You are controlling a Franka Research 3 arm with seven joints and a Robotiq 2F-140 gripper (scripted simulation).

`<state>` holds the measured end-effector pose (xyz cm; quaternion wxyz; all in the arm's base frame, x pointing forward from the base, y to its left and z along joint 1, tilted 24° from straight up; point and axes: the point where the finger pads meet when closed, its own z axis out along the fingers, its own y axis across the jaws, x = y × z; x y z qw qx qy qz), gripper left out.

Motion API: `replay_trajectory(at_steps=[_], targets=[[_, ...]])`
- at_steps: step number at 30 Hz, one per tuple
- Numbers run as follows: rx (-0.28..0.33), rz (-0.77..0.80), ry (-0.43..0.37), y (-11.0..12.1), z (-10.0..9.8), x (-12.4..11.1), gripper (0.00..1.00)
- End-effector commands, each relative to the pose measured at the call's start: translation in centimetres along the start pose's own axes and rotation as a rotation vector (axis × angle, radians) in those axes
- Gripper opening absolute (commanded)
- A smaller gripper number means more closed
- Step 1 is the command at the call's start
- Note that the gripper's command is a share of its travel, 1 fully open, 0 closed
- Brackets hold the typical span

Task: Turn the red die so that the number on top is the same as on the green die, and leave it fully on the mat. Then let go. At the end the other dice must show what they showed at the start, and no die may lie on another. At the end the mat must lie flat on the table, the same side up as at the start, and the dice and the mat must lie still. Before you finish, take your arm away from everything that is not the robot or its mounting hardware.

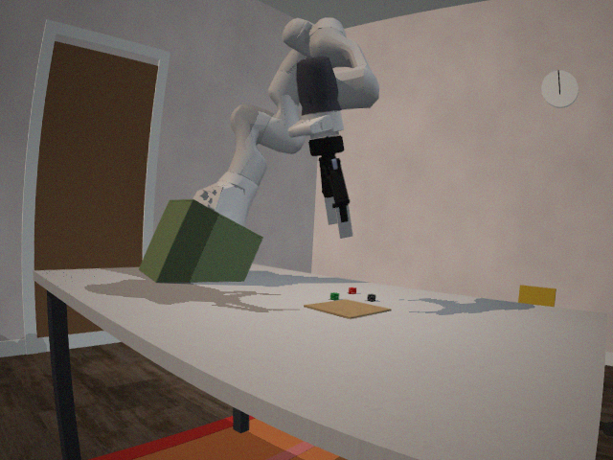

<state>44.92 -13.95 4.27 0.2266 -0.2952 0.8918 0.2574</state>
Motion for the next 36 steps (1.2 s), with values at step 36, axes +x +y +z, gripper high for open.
replay_trajectory(at_steps=[36], targets=[[0.170, 0.025, 0.234, 7.7, 4.1, -1.2, 1.00]])
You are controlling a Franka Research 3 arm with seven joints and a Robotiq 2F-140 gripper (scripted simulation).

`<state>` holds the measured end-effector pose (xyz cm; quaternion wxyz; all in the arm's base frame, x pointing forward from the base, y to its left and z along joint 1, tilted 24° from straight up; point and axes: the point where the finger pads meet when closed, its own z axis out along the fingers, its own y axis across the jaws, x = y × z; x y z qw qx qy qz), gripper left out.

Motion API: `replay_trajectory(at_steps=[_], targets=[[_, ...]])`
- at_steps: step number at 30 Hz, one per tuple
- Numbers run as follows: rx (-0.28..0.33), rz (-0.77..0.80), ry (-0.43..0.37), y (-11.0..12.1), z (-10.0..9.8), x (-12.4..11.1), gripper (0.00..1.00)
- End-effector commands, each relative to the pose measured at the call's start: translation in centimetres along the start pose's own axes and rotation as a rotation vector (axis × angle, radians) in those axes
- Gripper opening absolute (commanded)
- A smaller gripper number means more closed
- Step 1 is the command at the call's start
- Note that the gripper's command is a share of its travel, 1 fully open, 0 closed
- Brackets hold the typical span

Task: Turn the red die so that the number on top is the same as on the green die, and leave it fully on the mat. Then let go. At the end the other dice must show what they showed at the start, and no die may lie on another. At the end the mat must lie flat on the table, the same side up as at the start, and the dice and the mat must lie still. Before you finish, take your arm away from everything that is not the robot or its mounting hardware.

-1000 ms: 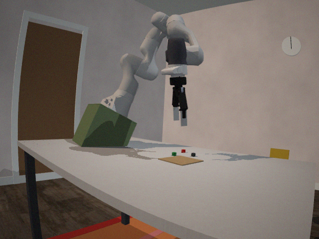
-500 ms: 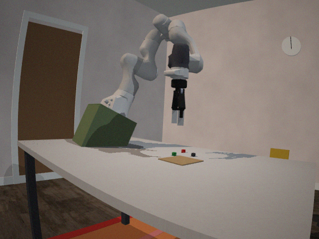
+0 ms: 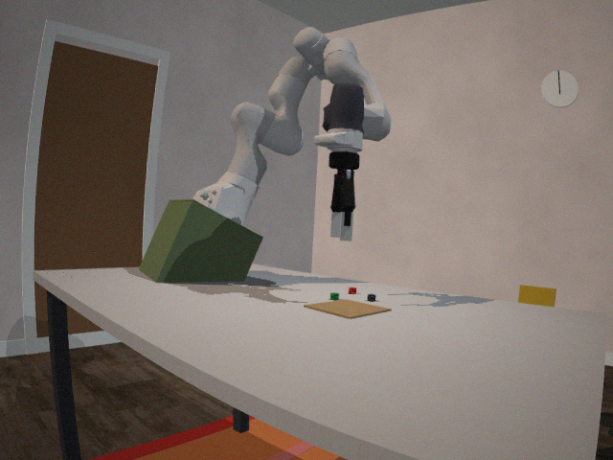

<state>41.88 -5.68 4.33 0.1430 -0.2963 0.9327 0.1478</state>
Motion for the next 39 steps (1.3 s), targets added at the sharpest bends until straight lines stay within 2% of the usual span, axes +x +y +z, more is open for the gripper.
replay_trajectory(at_steps=[1, 18, 22, 32, 39], targets=[[0.002, 0.009, 0.001, 0.0, 0.0, 0.0, 1.00], [0.001, 0.009, 0.001, 0.0, 0.4, 0.0, 1.00], [0.000, 0.009, 0.001, 0.0, 2.2, 0.0, 1.00], [0.000, 0.009, 0.001, -0.1, 8.9, -0.1, 1.00], [0.000, 0.009, 0.001, -0.1, 9.9, -0.1, 1.00]])
